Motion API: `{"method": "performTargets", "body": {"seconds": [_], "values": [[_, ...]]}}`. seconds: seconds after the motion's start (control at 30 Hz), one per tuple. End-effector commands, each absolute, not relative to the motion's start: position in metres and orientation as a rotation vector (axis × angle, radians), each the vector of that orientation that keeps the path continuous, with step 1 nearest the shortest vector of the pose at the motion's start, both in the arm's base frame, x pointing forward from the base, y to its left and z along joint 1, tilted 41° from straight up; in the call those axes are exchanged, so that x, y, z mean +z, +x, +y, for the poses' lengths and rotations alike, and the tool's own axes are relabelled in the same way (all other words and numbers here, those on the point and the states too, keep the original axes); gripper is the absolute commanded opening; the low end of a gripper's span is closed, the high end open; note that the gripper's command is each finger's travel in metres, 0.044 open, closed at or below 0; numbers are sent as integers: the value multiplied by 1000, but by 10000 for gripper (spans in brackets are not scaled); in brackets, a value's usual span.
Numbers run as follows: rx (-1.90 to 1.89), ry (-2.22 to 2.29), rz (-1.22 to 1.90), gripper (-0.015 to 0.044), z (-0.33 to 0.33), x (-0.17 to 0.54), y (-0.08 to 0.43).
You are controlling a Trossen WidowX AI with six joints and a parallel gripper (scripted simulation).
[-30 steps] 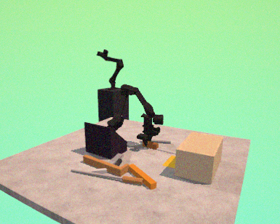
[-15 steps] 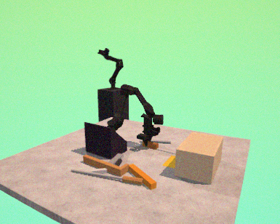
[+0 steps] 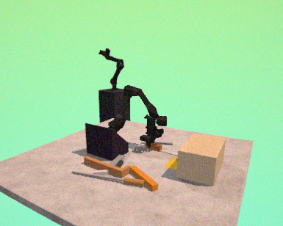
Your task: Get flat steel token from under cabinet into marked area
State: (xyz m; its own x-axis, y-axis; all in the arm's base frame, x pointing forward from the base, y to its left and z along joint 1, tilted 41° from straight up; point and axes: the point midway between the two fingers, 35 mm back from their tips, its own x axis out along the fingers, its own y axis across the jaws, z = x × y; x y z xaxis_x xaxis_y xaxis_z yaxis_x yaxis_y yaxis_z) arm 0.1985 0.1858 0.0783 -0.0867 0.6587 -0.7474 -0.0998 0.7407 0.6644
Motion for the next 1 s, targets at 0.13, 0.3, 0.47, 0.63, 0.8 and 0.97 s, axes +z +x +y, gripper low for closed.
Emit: {"method": "performTargets", "body": {"seconds": [0.13,0.3,0.47,0.63,0.8,0.97], "values": [[657,486,1546,0,187,78,210],[653,489,1547,0,188,78,216],[651,491,1548,0,188,78,222],[649,493,1549,0,189,78,228],[648,494,1549,0,190,78,234],[647,495,1549,0,191,78,240]]}}
